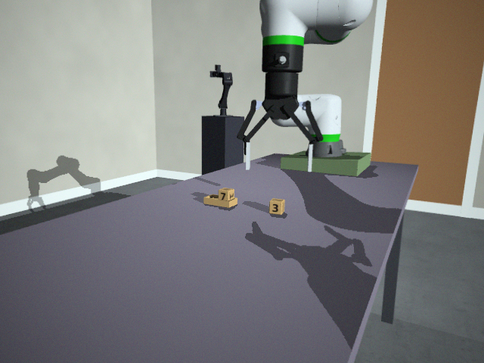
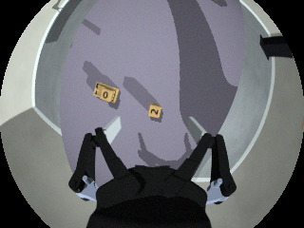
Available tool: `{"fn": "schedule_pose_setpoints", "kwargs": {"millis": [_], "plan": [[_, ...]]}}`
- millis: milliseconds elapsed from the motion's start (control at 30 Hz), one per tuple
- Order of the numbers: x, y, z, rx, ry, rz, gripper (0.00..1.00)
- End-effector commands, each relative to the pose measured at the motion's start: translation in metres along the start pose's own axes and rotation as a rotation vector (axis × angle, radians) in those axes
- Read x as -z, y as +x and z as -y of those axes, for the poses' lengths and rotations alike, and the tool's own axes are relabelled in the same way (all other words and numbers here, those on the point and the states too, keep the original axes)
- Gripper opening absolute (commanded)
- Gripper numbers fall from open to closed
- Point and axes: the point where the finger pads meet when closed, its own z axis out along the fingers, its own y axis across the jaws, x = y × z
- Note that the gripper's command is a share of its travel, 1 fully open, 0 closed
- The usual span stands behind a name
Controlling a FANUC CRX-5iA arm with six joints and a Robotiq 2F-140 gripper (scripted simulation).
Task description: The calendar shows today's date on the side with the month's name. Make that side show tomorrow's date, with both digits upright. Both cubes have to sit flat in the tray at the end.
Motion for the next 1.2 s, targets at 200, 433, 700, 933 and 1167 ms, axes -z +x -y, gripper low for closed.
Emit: {"fn": "schedule_pose_setpoints", "kwargs": {"millis": [200,433,700,933,1167], "plan": [[0.0018,-0.0002,0.0001,-0.388,0.005,0.001,1.00],[0.0025,-0.0002,0.0002,-0.554,0.005,0.001,1.00],[0.0038,-0.0001,0.0002,-0.886,0.005,0.002,1.00],[0.0047,-0.0001,0.0003,-1.123,0.005,0.003,1.00],[0.0056,-0.0001,0.0004,-1.351,0.005,0.004,1.00]]}}
